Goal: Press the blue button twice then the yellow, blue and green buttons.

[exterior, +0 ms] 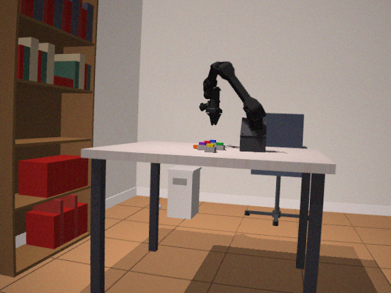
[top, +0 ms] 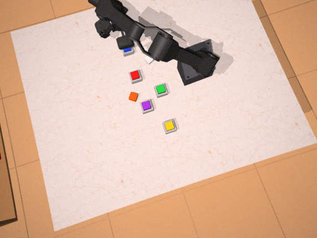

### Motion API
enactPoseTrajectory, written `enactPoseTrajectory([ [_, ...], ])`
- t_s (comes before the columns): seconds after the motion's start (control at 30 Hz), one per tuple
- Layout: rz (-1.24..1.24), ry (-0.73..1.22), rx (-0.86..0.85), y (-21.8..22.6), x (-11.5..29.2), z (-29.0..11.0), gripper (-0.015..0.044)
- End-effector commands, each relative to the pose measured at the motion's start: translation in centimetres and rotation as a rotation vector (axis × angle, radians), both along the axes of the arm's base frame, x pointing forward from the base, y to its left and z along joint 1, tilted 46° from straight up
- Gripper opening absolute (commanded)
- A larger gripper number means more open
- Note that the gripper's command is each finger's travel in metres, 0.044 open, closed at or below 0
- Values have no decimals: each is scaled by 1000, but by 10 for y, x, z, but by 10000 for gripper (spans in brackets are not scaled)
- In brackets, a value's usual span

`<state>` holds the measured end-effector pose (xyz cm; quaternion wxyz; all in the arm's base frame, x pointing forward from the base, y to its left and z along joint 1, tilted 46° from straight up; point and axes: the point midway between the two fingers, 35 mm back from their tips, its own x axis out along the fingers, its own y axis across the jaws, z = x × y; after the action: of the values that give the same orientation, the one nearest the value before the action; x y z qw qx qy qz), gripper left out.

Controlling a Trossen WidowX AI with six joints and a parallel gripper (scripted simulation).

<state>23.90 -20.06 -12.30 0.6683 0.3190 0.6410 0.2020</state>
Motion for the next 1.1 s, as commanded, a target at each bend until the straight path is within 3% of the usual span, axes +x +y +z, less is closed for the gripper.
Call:
enactPoseTrajectory([
  [0.0, 15, -20, 15, 3, 2, 3, 400],
  [0.17, 15, -21, 18, 44, 8, -38, 269],
  [0.5, 15, -21, 18, 46, 9, -41, 20],
  [1.07, 15, -22, 18, 52, 10, -47, 20],
])
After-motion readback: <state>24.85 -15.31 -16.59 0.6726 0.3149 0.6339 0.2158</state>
